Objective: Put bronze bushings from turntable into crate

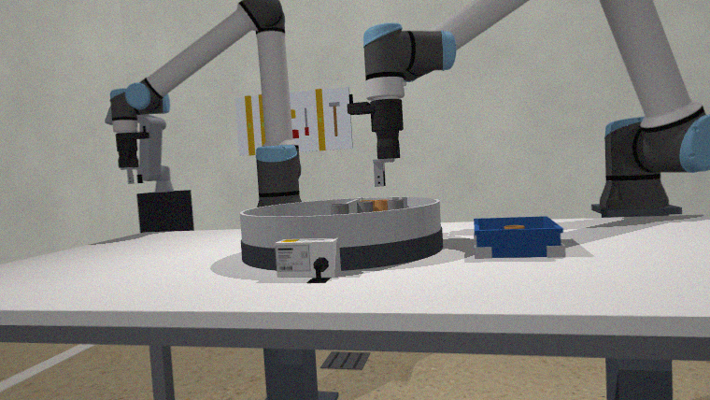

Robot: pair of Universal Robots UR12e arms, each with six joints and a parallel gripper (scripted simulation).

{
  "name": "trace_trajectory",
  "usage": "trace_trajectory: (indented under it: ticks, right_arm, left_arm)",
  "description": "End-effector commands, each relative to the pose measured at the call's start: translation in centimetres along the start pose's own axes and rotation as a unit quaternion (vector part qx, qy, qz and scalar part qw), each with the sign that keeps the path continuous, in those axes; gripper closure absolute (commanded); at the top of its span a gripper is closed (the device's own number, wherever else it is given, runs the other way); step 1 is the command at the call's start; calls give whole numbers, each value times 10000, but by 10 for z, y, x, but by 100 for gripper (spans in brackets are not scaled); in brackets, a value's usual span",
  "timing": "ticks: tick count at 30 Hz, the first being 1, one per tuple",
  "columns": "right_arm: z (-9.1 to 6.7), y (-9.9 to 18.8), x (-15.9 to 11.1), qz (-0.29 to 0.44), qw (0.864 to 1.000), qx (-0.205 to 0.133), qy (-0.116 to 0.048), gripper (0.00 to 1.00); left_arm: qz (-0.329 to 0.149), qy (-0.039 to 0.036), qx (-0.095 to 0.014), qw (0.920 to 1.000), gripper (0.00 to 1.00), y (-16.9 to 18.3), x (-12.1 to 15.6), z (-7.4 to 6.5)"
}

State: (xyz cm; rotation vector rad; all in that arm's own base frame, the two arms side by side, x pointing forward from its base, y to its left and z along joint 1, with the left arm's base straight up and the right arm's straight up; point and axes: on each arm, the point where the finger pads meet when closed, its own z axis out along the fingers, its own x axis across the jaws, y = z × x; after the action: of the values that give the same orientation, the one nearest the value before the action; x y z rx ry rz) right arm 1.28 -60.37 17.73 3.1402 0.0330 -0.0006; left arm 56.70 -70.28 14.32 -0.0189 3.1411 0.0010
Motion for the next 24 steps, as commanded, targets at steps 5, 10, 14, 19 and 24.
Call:
trace_trajectory:
  ticks: [5, 10, 14, 19, 24]
  right_arm:
    - [0, 0, 1, -6, 10000, 6, 2, 0]
    - [0, 0, 1, -6, 10000, 6, 2, 0]
    - [0, 0, 1, -6, 10000, 6, 2, 0]
    - [0, 0, 1, -6, 10000, 6, 2, 0]
    - [0, 0, 1, -6, 10000, 6, 2, 0]
  left_arm:
    - [-1, 1, 10, 10000, 64, 0, 1, -1]
    - [-1, 1, 10, 10000, 64, 0, 1, -1]
    - [-1, 10, -6, 10000, 64, 1, 2, 11]
    - [-1, 10, -6, 10000, 64, 1, 1, 23]
    - [-1, 2, 9, 10000, 64, 0, 1, 22]
